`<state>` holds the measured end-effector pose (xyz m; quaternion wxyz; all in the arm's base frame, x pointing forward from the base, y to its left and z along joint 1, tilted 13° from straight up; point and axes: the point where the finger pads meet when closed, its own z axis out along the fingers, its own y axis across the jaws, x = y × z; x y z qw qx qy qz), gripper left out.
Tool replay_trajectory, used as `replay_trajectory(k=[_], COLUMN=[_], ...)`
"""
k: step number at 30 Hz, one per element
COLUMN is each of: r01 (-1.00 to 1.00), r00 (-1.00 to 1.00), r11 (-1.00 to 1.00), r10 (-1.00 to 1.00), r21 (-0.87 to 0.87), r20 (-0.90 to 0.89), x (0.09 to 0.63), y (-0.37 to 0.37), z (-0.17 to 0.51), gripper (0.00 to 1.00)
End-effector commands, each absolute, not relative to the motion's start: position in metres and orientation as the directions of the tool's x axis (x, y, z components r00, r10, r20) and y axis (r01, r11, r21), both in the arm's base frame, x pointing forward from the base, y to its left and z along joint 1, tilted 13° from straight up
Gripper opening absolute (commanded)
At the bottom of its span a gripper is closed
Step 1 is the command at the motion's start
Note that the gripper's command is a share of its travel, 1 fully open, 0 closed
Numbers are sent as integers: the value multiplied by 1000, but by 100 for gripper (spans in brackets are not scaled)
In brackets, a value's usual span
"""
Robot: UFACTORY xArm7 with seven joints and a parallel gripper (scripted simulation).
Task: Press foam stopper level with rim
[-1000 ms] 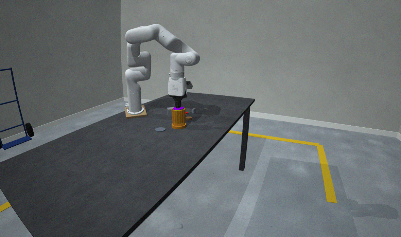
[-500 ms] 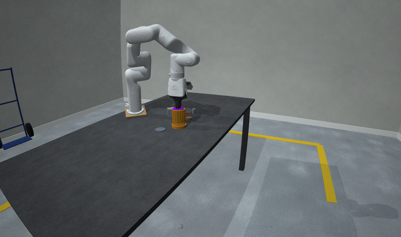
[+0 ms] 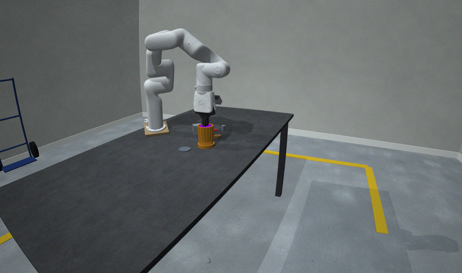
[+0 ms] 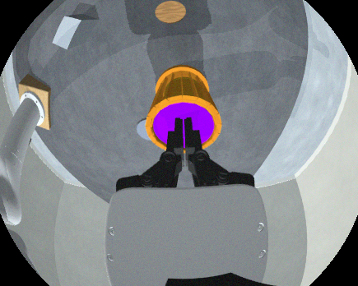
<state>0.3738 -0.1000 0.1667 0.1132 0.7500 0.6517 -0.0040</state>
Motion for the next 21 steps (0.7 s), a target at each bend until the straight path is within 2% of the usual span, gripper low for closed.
replay_trajectory(k=[1,21], r01=[978,978], r00=[151,151], r11=[-125,-125], r10=[977,977], r21=[167,167], r20=[-154,-154], x=[375,376], y=[-101,-101], z=[164,159], gripper=[0,0])
